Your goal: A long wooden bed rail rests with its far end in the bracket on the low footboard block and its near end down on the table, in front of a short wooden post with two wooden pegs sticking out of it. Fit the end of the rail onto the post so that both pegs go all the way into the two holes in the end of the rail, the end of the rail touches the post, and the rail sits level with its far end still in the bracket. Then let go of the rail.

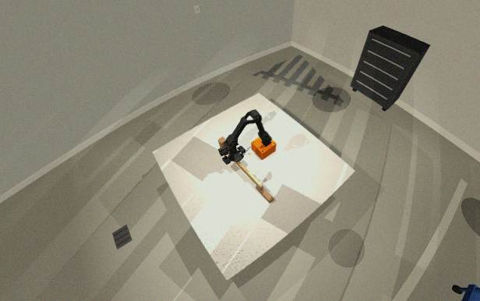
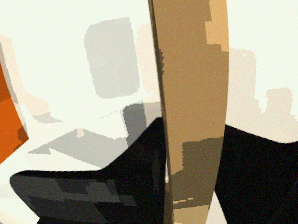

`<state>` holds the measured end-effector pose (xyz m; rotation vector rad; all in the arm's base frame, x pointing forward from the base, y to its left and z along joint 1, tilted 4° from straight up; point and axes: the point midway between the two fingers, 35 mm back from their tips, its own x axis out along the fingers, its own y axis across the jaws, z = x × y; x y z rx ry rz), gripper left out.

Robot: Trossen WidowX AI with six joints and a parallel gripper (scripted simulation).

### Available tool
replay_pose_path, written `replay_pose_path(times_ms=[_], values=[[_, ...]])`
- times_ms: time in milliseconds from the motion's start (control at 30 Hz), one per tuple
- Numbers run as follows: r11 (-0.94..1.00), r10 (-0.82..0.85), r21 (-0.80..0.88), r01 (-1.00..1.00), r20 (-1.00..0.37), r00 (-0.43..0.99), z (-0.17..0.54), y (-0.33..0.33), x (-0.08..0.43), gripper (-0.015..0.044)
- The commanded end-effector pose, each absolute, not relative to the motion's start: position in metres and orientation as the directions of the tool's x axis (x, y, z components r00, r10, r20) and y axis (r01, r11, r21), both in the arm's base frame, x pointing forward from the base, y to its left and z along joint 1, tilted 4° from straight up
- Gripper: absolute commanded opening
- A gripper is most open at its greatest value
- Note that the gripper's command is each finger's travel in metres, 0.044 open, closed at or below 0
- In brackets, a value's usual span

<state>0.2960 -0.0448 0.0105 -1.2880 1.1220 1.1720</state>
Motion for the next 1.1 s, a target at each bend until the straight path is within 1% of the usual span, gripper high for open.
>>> replay_pose_path(times_ms=[0,1067], values=[[-0.049,-0.005,-0.099,-0.994,-0.995,0.100,0.0128,-0.0474,0.2988,0.0000],[-0.049,-0.006,-0.099,-0.994,-0.995,0.100,0.0127,-0.0570,0.2993,0.0000]])
